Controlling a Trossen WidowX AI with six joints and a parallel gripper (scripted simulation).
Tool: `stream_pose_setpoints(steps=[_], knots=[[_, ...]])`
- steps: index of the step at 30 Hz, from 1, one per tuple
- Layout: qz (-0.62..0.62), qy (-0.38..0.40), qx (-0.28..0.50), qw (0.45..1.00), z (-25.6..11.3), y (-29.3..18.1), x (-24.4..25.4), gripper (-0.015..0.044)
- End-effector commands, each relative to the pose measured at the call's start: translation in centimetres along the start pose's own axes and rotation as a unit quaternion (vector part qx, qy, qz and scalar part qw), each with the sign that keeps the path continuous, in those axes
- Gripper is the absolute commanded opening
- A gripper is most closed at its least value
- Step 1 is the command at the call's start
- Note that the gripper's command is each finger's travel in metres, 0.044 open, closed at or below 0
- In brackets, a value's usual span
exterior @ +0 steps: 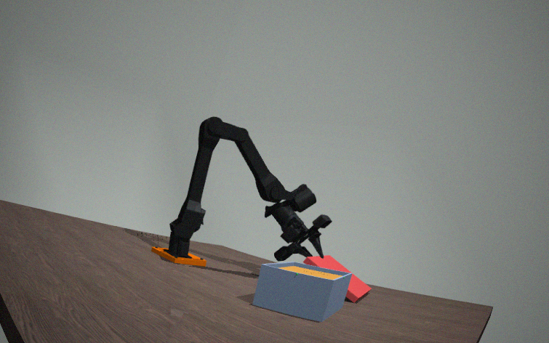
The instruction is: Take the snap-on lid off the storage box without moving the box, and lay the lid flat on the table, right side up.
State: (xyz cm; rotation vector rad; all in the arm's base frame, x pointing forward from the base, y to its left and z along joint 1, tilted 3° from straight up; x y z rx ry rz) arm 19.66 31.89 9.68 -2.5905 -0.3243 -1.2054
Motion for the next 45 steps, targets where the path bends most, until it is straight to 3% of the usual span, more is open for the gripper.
stream_pose_setpoints(steps=[1,25,35,37,43,45], knots=[[-0.005,-0.007,-0.003,1.0,0.5,0.2,-0.8,0.0],[-0.005,-0.007,-0.003,1.0,1.7,0.6,-2.2,0.0],[-0.005,-0.007,-0.003,1.0,1.3,0.4,-1.5,0.0262],[-0.005,-0.007,-0.003,1.0,1.3,0.4,-1.5,0.0275],[-0.005,-0.007,-0.003,1.0,0.5,0.6,-2.4,0.0432],[-0.005,-0.008,-0.003,1.0,0.2,0.7,-2.7,0.044]])
Point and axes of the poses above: the point midway between the two fingers, 35 mm back from their tips, its own z axis out along the fingers, its own x axis across the jaws, y = z × x, the point moved 1 cm from there along -z, back along the fingers, and after that the axes turned 12 degrees about z, right-handed, at the moved point
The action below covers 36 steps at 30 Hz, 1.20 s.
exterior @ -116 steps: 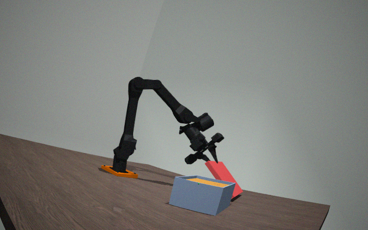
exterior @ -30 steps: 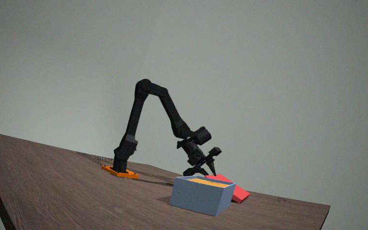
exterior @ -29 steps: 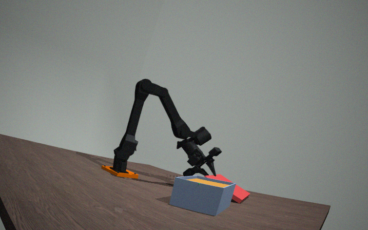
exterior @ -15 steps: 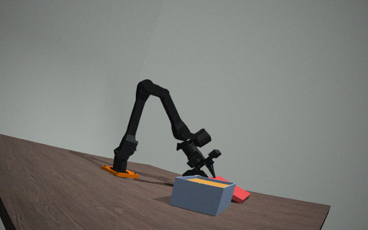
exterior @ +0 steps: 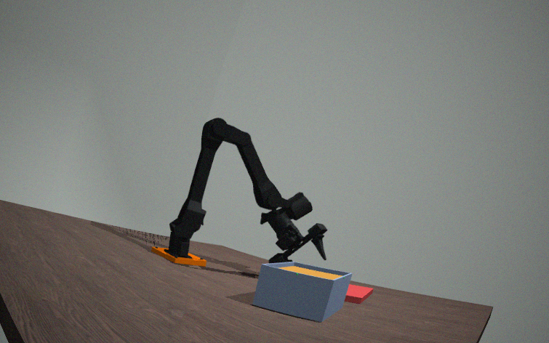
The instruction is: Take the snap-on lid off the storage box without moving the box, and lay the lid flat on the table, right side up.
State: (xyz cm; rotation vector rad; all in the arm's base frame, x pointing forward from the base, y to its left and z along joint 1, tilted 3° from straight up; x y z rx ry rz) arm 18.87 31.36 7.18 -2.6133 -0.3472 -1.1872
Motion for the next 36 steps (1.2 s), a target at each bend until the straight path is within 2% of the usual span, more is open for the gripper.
stream_pose_setpoints(steps=[1,27,36], knots=[[0.003,0.003,0.001,1.0,-0.7,0.1,-0.3,0.044],[0.003,0.001,0.0,1.0,-4.7,0.8,-3.7,0.044],[0.003,0.0,0.0,1.0,-5.5,0.5,-2.9,0.044]])
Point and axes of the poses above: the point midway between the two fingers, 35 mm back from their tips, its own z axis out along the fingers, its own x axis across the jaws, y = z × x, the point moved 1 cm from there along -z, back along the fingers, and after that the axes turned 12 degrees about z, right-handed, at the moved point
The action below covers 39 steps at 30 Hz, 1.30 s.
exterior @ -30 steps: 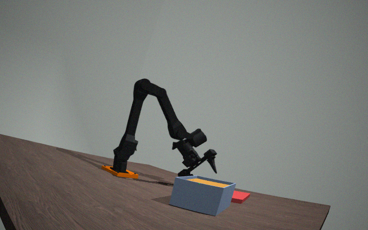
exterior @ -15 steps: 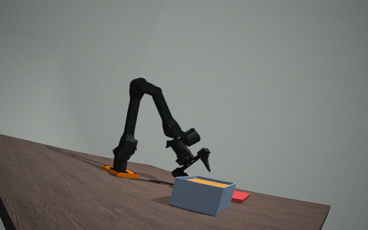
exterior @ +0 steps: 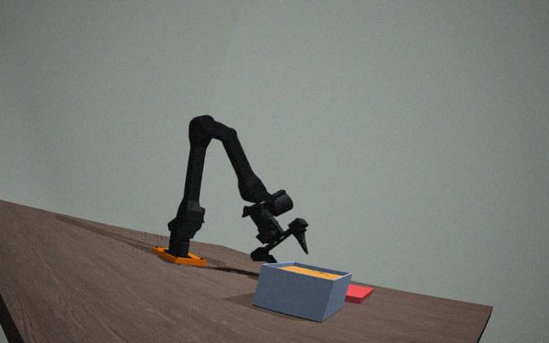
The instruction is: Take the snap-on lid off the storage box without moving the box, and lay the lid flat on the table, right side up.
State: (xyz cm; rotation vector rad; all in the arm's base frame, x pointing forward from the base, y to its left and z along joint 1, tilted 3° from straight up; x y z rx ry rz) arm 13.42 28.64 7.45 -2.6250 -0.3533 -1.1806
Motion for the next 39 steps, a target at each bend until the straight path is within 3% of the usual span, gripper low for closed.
stream_pose_setpoints(steps=[1,39], knots=[[0.006,0.005,0.003,1.0,-0.9,-0.3,0.8,0.044],[0.006,0.004,0.003,1.0,-6.5,-0.9,3.6,0.044]])
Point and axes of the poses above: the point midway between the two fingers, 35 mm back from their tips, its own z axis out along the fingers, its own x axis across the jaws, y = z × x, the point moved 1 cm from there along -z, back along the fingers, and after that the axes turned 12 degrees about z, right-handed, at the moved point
